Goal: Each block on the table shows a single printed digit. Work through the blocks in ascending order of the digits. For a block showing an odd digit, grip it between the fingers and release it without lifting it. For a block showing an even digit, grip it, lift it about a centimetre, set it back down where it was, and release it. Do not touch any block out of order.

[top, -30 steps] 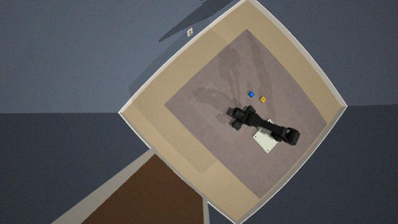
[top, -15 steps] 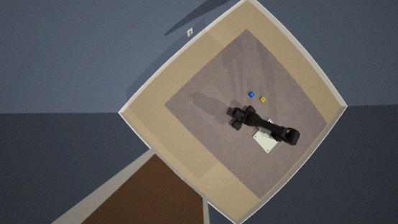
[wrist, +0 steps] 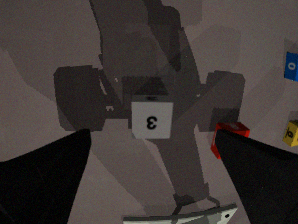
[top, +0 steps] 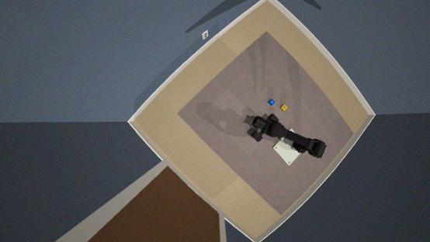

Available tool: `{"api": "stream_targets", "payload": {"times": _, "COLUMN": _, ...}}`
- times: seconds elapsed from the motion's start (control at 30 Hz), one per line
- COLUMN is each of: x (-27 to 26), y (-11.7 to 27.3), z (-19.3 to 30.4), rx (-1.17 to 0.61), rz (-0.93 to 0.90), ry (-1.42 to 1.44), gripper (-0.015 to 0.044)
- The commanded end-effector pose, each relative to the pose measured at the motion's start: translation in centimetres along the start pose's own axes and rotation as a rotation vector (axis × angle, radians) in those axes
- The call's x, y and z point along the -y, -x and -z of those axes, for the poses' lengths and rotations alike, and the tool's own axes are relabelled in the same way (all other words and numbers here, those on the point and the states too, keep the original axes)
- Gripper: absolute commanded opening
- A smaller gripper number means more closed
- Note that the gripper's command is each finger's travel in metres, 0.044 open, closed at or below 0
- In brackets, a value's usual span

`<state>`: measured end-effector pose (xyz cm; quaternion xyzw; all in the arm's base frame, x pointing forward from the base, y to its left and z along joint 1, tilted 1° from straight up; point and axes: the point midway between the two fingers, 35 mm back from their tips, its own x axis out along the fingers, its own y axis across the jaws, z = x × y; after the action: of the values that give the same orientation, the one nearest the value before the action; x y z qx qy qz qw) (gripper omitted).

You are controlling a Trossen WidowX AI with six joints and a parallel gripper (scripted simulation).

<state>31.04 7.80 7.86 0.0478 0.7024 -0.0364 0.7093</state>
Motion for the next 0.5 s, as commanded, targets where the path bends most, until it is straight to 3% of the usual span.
{"api": "stream_targets", "payload": {"times": 0.0, "x": -0.1, "y": 3.1, "z": -0.3, "rx": 0.008, "rz": -0.002, "ry": -0.004, "gripper": 0.0295}}
{"api": "stream_targets", "payload": {"times": 0.1, "x": 0.0, "y": 7.0, "z": -0.1, "rx": 0.007, "rz": -0.002, "ry": -0.004, "gripper": 0.0216}}
{"api": "stream_targets", "payload": {"times": 0.23, "x": 0.0, "y": 7.8, "z": 0.0, "rx": 0.007, "rz": -0.002, "ry": -0.004, "gripper": 0.0120}}
{"api": "stream_targets", "payload": {"times": 0.47, "x": 0.0, "y": 7.8, "z": 0.0, "rx": 0.007, "rz": -0.002, "ry": -0.004, "gripper": 0.0120}}
